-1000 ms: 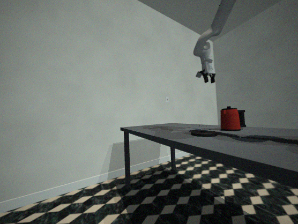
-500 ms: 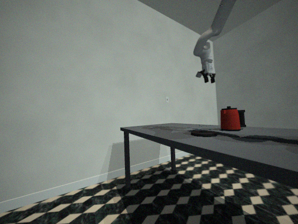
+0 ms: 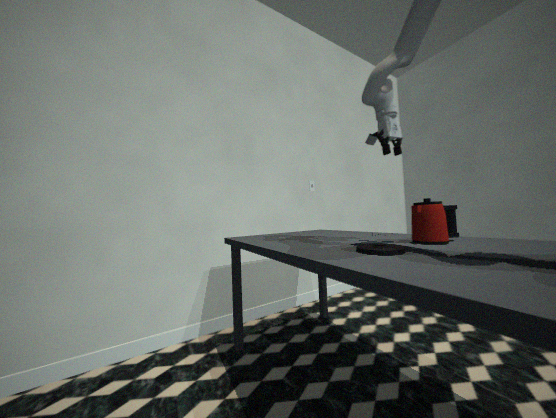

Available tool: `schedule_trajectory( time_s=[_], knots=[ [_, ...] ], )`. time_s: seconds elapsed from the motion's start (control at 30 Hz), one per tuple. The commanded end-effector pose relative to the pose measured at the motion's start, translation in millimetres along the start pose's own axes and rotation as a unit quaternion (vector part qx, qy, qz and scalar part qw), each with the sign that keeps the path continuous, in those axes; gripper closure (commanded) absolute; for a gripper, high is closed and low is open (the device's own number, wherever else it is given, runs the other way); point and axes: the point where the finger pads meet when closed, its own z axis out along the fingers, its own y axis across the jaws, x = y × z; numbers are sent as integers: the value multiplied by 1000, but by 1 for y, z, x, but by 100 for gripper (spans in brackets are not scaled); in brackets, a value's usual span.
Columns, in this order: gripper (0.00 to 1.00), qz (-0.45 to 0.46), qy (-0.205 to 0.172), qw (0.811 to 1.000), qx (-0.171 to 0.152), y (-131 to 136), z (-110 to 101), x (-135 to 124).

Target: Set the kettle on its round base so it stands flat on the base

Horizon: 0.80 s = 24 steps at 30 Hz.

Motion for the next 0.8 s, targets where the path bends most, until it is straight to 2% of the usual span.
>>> schedule_trajectory(
  time_s=[0.0, 0.23, 0.77],
  knots=[
    [19, -15, 4, 1000, -8, 5, 0, 2],
    [19, -38, 9, 999, -20, 14, 1, 3],
    [19, -141, 25, 987, -72, 46, 6, 12]
  ],
)
